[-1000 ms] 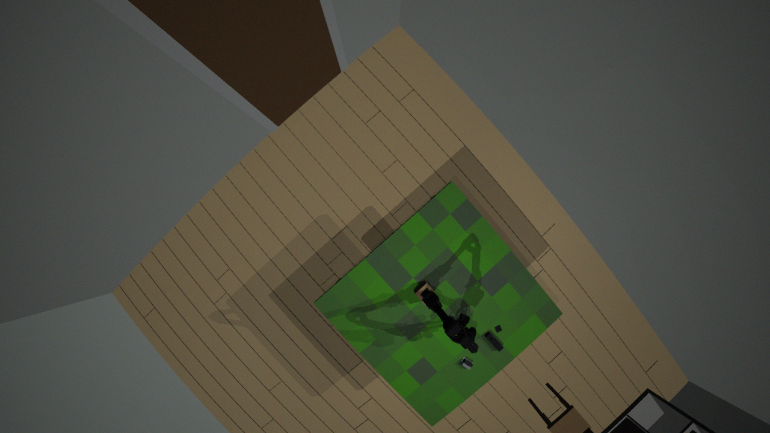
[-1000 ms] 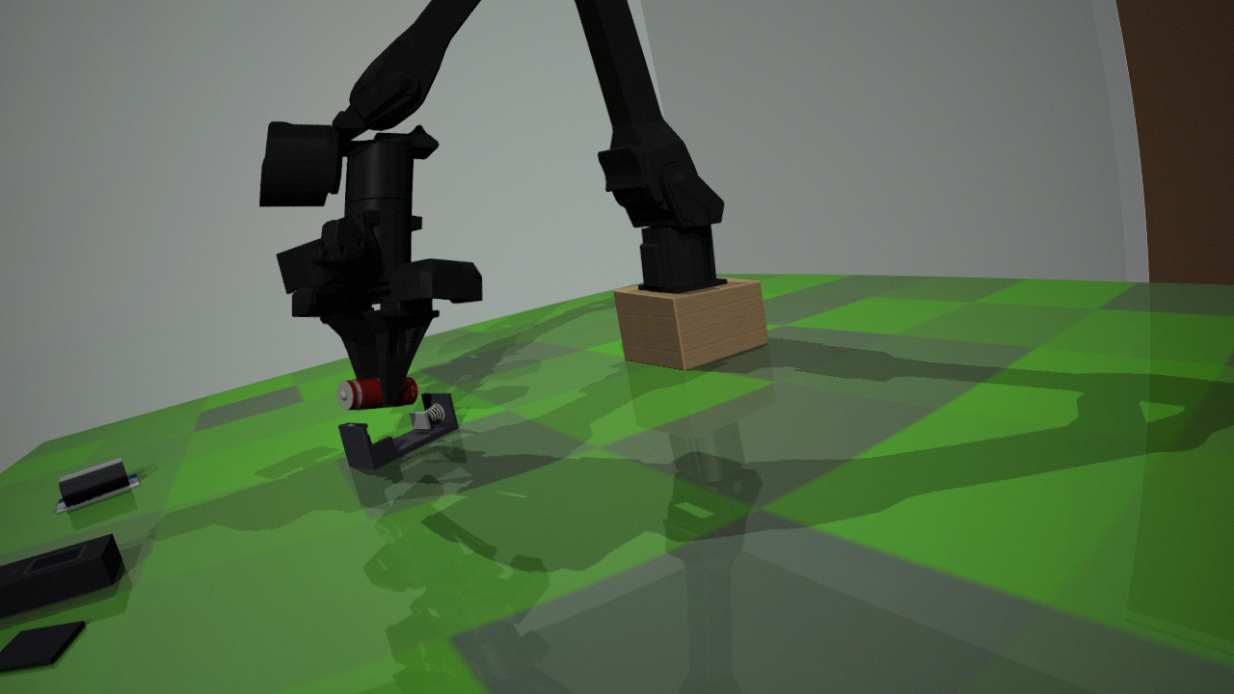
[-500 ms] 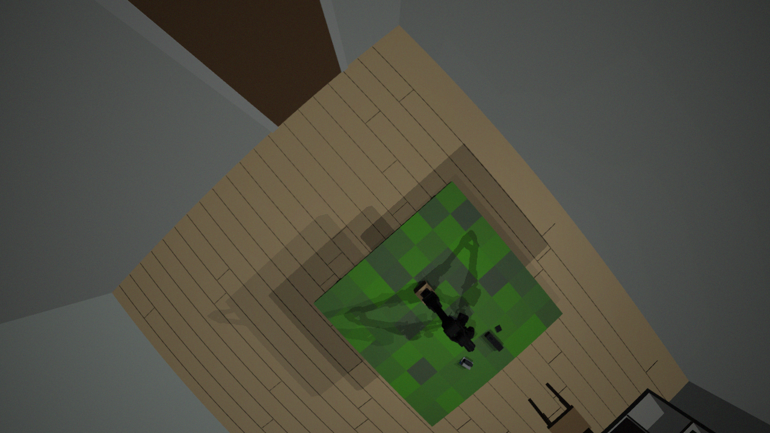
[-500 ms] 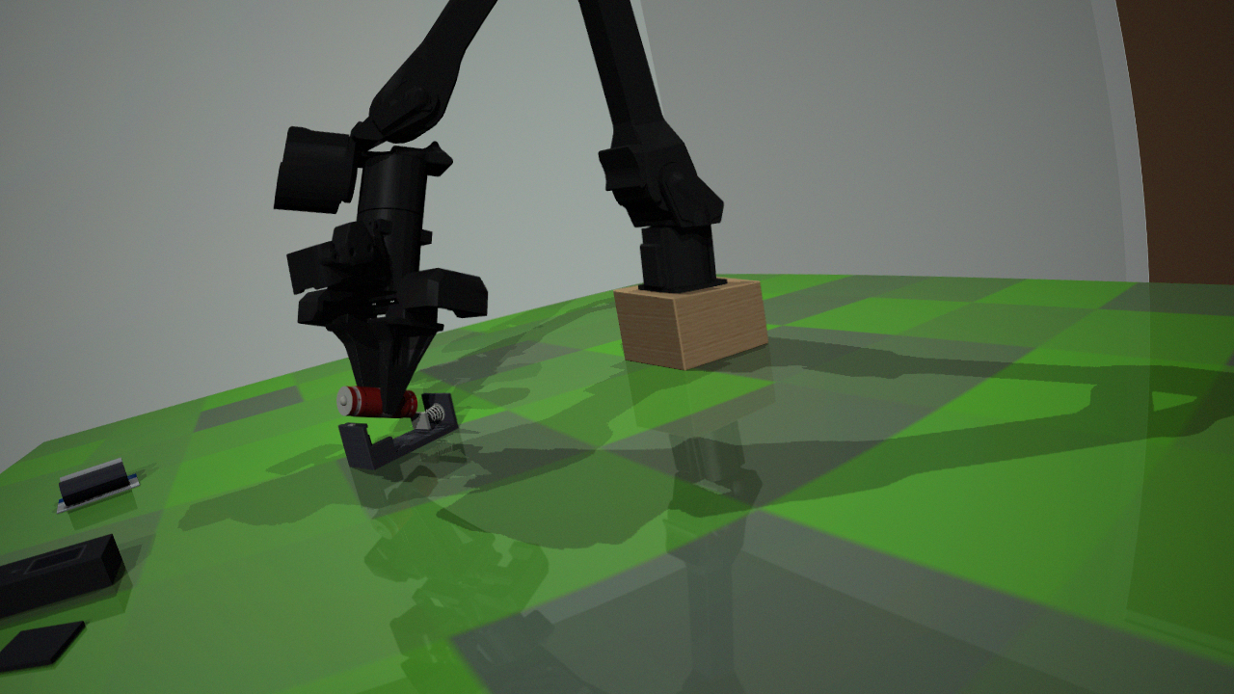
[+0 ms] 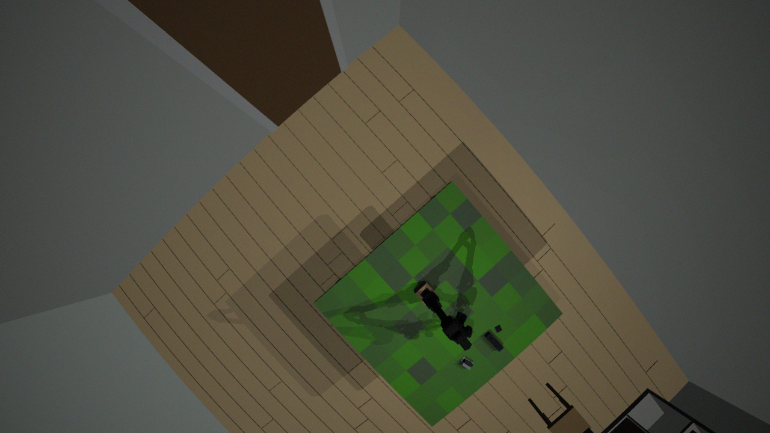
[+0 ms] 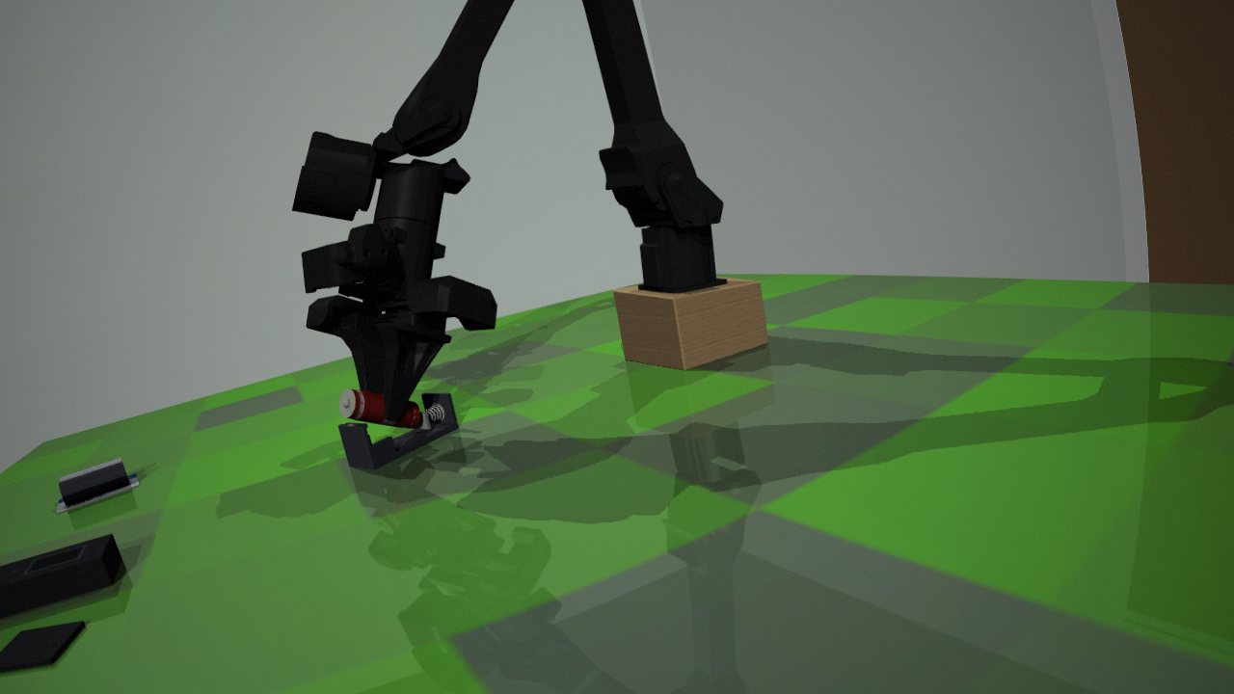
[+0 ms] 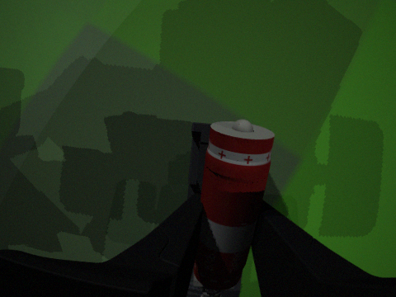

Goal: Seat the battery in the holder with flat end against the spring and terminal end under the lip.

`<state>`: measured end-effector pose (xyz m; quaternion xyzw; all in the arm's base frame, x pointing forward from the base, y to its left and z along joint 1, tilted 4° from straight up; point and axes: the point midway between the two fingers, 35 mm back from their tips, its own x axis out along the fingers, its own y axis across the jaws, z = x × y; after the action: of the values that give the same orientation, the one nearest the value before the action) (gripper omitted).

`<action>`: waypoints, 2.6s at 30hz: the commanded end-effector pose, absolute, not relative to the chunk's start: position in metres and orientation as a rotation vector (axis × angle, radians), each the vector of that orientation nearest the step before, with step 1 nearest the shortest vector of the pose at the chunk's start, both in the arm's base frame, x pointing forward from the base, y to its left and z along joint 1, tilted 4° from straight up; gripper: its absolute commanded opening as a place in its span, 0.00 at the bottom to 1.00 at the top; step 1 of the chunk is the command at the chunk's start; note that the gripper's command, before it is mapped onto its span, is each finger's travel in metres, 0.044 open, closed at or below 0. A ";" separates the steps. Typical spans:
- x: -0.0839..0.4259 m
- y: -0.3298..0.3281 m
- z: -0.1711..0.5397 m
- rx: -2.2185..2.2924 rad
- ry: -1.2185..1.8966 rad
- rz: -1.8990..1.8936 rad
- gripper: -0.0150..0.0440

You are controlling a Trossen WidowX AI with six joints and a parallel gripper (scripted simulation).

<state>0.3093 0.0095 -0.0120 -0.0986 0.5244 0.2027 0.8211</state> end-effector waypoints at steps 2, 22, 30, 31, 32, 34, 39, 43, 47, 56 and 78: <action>0.307 0.009 -0.014 -0.204 1.079 0.438 0.38; 0.296 0.004 -0.019 -0.192 1.029 0.445 0.38; 0.289 0.001 -0.019 -0.192 1.028 0.445 0.38; 0.288 0.001 -0.019 -0.192 1.028 0.444 0.38; 0.287 0.000 -0.020 -0.192 1.028 0.444 0.38; 0.286 -0.001 -0.020 -0.193 1.028 0.443 0.38; 0.284 -0.001 -0.020 -0.193 1.031 0.442 0.38; 0.286 -0.001 -0.020 -0.194 1.049 0.441 0.38; 0.287 -0.001 -0.021 -0.196 1.074 0.440 0.38; 0.290 0.000 -0.023 -0.201 1.130 0.437 0.38; 0.296 0.003 -0.027 -0.228 1.268 0.434 0.38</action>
<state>0.2996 0.0038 -0.0228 -0.1058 0.5685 0.2051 0.7897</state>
